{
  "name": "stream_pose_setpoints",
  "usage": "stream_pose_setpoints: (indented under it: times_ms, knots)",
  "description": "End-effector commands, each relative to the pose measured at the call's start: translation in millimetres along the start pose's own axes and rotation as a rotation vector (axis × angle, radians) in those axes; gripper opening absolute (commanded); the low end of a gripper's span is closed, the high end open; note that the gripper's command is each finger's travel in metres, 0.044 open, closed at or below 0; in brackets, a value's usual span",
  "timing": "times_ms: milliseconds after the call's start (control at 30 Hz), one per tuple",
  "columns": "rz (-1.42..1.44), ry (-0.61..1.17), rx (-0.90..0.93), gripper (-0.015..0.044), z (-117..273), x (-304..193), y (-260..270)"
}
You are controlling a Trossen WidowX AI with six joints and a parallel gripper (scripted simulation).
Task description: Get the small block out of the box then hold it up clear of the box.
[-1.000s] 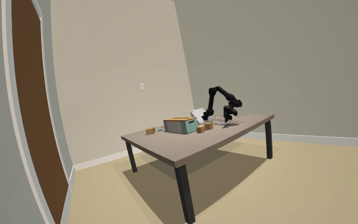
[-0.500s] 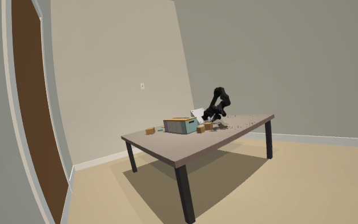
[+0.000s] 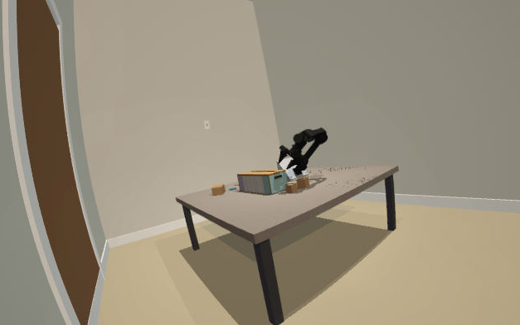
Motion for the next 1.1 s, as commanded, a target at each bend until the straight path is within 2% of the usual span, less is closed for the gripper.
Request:
stream_pose_setpoints:
  times_ms: [0, 300, 433, 500, 1067]
  knots:
    - [-0.047, 0.009, 0.022, 0.0400, -3.9, -30.1, -15.0]
    - [0.103, 0.079, 0.343, 0.0400, -47.5, -91.3, -29.0]
    - [0.163, -0.023, 0.597, 0.0400, -71.5, -149.1, -33.0]
    - [0.168, -0.086, 0.663, 0.0400, -76.9, -168.7, -33.0]
    - [0.169, -0.093, 0.670, 0.0400, -86.2, -165.7, -26.5]
Point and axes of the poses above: the point midway between the two fingers, 35 mm back from their tips, its own z axis back along the fingers, its own y axis across the jaws, x = y × z, the point moved 9 cm from there along z, back along the fingers, and after that the axes turned 5 degrees about -z, right-handed, at the moved point
